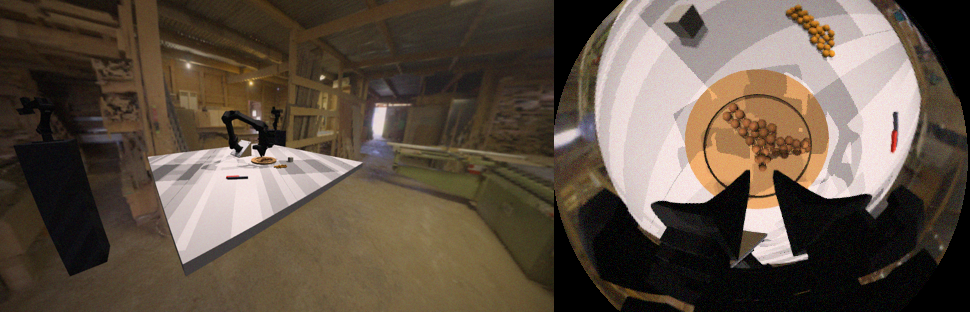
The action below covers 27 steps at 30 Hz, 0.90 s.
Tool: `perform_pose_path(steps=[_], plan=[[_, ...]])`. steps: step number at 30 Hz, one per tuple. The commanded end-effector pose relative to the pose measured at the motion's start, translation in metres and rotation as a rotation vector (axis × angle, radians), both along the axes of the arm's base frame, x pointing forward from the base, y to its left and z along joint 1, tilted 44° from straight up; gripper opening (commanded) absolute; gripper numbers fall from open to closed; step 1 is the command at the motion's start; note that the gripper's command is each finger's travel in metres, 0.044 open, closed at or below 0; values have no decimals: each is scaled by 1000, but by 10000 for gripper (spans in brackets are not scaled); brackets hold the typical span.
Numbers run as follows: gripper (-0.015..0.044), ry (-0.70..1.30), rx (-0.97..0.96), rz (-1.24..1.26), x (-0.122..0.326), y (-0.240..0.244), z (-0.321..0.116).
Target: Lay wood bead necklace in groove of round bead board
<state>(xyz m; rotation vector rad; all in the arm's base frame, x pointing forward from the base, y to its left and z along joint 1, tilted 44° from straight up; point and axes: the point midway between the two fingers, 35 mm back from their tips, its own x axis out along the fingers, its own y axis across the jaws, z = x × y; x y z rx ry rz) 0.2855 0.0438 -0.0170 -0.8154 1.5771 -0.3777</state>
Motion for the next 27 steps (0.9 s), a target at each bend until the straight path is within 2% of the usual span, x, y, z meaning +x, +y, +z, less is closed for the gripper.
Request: perform_pose_path(steps=[1, 13, 18, 27], plan=[[120, 3, -7, 1, 0, -6, -4], [120, 5, -10, 0, -1, -18, -14], [0, 5, -4, -3, -1, -15, -13], [0, 5, -4, -3, -1, -15, -13]])
